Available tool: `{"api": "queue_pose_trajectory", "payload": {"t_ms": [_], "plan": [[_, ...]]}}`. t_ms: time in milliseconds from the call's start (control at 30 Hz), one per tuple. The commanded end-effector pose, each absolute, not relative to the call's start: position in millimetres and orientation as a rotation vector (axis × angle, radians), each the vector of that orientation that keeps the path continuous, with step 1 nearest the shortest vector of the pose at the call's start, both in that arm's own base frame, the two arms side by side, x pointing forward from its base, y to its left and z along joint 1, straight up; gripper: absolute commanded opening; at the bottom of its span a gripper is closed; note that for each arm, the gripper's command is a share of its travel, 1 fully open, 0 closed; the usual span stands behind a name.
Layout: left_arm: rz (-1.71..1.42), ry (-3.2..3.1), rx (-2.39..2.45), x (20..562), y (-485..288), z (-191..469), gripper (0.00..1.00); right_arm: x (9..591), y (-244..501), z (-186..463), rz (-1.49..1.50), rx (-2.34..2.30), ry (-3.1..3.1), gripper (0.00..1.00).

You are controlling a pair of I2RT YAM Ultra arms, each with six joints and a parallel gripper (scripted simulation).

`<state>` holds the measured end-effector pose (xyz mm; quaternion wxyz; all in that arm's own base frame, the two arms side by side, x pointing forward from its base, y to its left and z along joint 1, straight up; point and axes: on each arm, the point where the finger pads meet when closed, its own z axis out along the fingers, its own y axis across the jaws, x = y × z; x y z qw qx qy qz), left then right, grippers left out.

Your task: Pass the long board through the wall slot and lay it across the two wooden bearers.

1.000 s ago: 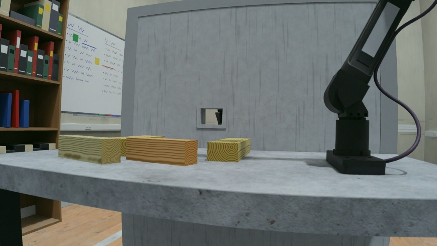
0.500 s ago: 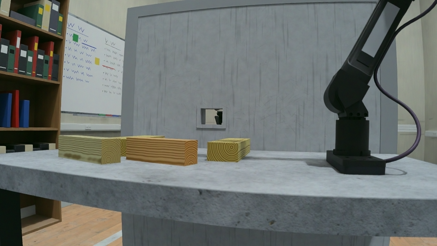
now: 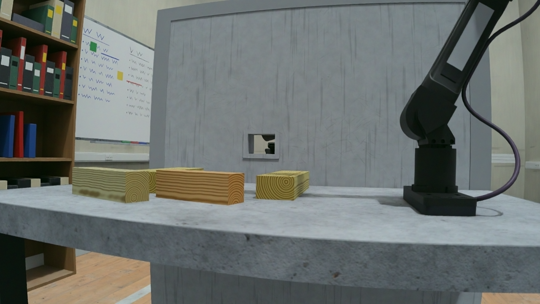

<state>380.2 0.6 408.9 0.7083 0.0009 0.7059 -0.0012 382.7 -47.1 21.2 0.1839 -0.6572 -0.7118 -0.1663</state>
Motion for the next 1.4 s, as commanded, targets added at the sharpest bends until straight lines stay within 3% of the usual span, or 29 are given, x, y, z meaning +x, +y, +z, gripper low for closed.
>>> {"api": "queue_pose_trajectory", "payload": {"t_ms": [0, 200, 233, 733, 1367], "plan": [[0.001, 1.534, 0.012, 370, -2, 422, 1.0, 390, -40, 19, -0.509, -1.856, -2.032, 0.75], [0.001, 1.534, 0.012, 370, -2, 422, 1.0, 394, -46, 26, -0.514, -1.874, -2.055, 0.75], [0.001, 1.534, 0.012, 370, -2, 422, 1.0, 396, -48, 28, -0.517, -1.881, -2.058, 0.0], [0.001, 1.534, 0.012, 370, -2, 422, 1.0, 393, -48, 18, -0.489, -1.876, -2.044, 0.0], [0.001, 1.534, 0.012, 370, -2, 422, 1.0, 389, -33, 75, -0.544, -1.827, -2.023, 0.0]]}}
